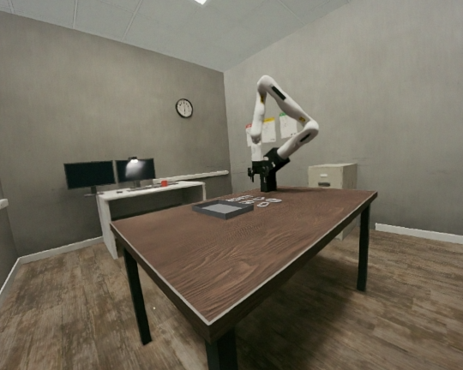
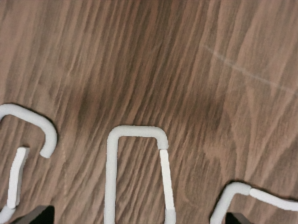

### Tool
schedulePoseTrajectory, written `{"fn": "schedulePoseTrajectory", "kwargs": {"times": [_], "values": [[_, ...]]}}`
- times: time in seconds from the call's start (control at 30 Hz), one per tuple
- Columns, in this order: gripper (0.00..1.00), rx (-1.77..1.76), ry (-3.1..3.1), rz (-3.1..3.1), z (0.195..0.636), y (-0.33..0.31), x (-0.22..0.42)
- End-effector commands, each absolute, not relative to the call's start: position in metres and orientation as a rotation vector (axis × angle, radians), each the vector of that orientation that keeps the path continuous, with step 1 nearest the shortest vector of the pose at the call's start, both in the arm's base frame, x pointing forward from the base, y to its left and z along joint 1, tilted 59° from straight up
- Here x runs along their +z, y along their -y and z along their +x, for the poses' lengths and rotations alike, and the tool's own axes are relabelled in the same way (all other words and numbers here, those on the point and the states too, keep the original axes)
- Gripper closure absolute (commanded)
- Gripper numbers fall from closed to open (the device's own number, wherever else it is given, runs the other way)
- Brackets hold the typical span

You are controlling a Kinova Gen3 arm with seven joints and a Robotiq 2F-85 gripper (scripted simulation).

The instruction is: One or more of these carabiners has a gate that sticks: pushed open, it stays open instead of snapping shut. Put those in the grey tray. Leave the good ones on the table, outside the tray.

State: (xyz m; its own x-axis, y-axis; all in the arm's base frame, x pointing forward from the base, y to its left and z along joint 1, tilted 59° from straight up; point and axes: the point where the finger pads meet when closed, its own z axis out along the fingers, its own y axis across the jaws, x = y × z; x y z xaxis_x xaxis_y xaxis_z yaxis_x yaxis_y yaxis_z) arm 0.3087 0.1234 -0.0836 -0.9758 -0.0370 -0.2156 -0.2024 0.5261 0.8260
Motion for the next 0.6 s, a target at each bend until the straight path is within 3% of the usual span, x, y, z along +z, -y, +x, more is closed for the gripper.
{"fn": "schedulePoseTrajectory", "kwargs": {"times": [0.0, 0.13, 0.57], "values": [[0.0, 1.431, -2.592, -0.205, 0.31, -0.122, -0.083], [0.0, 1.43, -2.592, -0.207, 0.312, -0.147, -0.099], [0.0, 1.43, -2.592, -0.207, 0.312, -0.147, -0.099]]}}
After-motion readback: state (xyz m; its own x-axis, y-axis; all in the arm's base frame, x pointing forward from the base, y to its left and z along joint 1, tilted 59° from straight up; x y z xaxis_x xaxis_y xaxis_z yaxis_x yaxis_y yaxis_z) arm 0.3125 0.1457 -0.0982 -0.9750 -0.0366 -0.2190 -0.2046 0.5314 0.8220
